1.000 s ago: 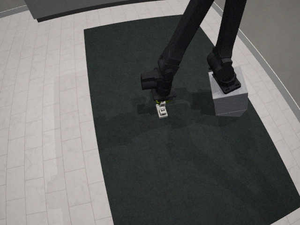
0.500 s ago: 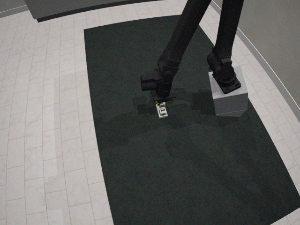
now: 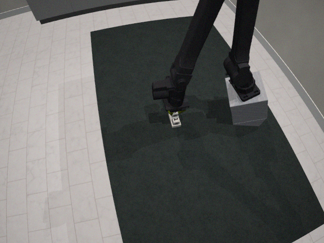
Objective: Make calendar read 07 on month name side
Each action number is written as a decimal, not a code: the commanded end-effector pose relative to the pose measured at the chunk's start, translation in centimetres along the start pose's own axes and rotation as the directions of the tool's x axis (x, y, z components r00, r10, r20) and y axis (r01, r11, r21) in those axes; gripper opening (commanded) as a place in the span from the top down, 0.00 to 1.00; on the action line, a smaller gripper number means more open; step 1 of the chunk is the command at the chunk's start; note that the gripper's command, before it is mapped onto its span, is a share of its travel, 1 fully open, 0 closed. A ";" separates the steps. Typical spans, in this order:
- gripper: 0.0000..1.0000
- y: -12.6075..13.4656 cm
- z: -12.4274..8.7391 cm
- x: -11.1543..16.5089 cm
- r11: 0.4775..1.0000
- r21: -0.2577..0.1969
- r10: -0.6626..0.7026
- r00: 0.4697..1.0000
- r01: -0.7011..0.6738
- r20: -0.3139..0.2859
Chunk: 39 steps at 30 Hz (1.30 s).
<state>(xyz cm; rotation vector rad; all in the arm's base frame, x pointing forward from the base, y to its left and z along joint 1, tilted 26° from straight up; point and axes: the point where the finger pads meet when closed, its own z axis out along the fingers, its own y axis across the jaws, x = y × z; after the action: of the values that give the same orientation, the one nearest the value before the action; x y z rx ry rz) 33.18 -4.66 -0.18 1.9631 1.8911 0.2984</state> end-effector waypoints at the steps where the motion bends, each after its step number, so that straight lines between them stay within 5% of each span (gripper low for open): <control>1: 0.74 1.3 0.2 -0.4 1.000 -0.024 -0.001 1.000 0.001 0.005; 39: 0.74 1.5 0.3 -0.4 1.000 -0.025 -0.001 1.000 0.002 0.005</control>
<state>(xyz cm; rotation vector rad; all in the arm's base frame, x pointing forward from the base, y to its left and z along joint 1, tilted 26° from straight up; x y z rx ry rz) 33.29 -4.69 -0.48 1.9637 1.8916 0.2976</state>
